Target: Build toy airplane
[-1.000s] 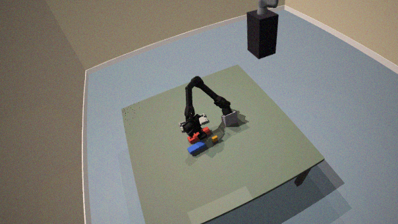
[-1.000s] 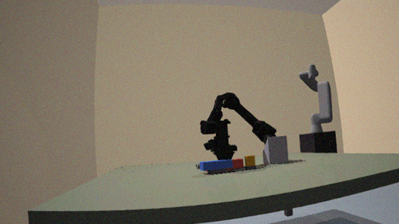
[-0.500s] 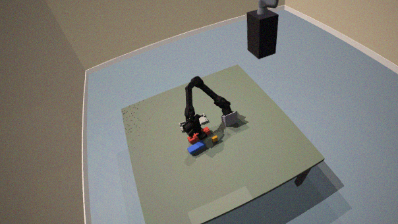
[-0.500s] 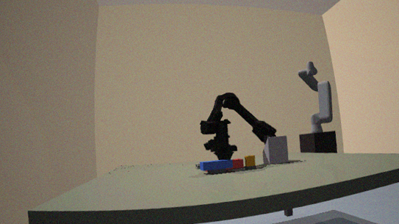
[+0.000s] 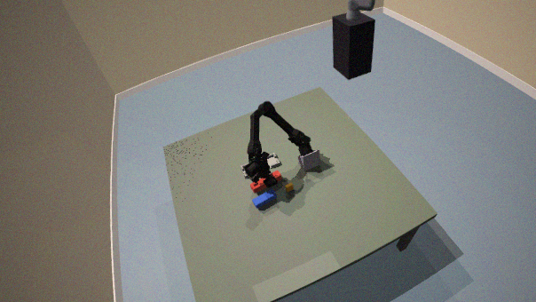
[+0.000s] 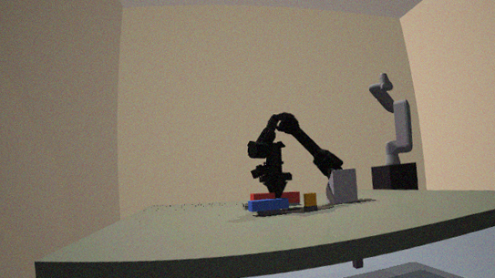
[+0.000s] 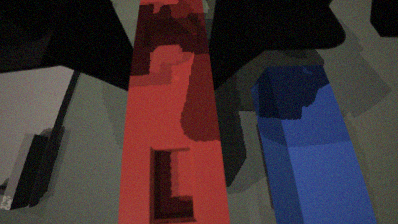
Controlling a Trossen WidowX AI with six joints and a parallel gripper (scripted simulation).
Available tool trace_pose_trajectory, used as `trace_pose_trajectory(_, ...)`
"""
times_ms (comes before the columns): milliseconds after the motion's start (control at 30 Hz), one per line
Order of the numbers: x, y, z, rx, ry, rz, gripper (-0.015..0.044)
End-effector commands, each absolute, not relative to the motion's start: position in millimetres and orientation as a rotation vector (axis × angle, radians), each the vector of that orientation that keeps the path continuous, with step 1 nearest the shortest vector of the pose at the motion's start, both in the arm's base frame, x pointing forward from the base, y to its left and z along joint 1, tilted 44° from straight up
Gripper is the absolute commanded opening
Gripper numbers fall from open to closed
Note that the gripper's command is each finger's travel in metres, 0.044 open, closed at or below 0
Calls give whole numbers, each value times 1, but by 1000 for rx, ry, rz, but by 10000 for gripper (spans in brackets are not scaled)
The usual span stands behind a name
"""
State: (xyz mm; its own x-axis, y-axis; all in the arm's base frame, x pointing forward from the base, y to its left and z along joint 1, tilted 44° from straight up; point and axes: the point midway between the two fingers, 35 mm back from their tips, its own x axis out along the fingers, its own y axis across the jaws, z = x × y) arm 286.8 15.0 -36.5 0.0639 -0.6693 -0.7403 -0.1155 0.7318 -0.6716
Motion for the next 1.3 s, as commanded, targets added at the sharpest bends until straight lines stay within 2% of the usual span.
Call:
trace_pose_trajectory(0,289,25,-27,-670,1471,-466,0)
trace_pose_trajectory(967,275,78,42,-700,1517,-495,0)
trace_pose_trajectory(1267,277,66,49,-689,1517,-495,0)
